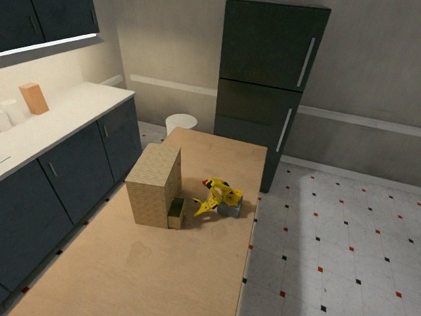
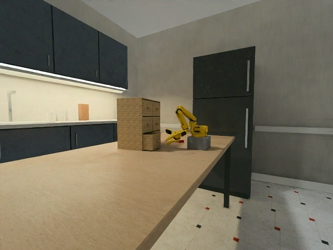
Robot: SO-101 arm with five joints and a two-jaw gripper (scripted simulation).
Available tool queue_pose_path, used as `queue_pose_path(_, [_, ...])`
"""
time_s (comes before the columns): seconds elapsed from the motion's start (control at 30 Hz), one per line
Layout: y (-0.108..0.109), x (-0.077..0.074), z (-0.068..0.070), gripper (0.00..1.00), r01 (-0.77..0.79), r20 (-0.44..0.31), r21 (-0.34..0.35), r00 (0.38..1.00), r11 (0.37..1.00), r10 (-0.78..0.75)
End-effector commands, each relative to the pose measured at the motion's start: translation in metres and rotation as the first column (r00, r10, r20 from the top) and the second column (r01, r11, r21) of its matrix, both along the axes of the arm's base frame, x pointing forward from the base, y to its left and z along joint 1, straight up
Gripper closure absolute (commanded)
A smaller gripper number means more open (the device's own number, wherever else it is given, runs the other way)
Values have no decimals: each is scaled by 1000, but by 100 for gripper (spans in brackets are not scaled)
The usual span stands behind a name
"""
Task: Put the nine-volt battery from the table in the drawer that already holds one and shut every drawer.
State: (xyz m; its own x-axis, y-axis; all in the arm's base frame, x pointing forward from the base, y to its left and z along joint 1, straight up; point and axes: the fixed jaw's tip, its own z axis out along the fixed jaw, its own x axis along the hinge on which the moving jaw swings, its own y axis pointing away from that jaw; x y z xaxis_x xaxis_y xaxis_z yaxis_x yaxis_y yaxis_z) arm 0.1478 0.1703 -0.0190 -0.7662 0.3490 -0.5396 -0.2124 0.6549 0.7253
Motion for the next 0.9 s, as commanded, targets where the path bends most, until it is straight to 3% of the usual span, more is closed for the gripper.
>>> queue_pose_path(0.0, [2, -3, 4, 79, -19, 14, 5, 1000, 1000, 19])
queue_pose_path(0.23, [2, -3, 4, 79, -19, 14, 5, 1000, 1000, 19])
queue_pose_path(0.87, [13, 7, 10, 79, -94, 47, -191, 993, 977, 105])
